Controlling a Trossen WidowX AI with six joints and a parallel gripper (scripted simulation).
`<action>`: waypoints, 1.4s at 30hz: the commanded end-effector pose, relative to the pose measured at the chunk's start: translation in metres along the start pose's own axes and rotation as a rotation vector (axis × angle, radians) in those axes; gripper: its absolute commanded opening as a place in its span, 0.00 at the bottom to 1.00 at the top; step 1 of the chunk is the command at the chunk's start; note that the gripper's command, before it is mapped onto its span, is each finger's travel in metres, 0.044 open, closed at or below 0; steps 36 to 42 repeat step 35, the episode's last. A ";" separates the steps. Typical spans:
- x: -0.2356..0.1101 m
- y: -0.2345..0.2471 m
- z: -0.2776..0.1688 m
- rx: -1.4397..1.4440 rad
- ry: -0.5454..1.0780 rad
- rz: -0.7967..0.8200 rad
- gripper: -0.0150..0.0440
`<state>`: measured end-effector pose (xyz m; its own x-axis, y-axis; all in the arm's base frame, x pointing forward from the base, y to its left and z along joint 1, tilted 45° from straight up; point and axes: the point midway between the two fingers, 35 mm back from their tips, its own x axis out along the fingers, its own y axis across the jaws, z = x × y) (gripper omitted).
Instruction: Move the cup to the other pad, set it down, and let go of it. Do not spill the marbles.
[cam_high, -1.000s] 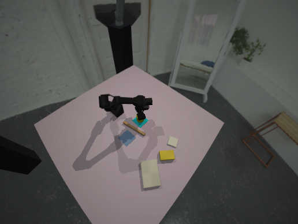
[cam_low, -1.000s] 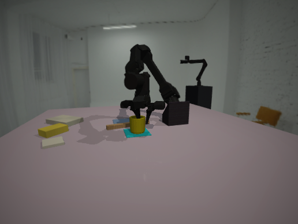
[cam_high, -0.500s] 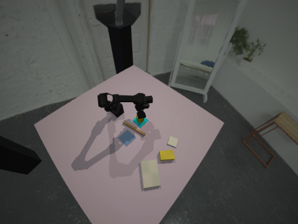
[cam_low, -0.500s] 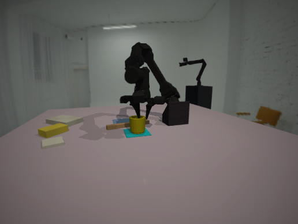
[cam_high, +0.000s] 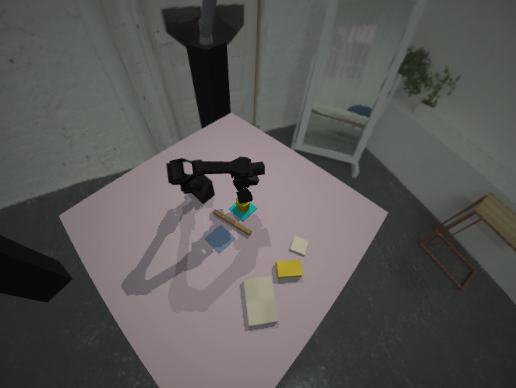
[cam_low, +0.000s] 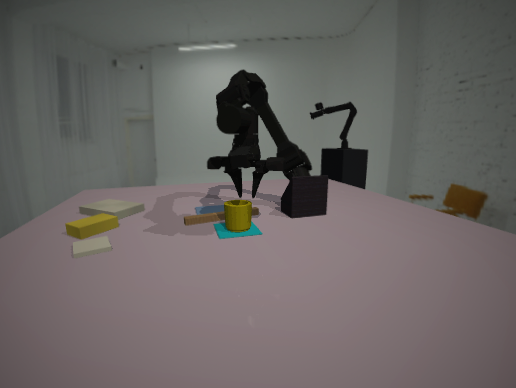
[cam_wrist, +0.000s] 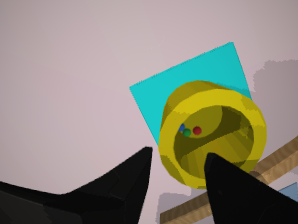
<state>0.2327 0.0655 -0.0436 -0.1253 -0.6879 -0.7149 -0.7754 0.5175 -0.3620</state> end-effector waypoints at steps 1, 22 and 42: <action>-0.006 0.000 0.000 0.005 -0.005 0.002 0.50; -0.040 -0.001 0.002 0.002 -0.004 0.002 1.00; -0.062 -0.003 0.001 -0.001 -0.006 -0.001 1.00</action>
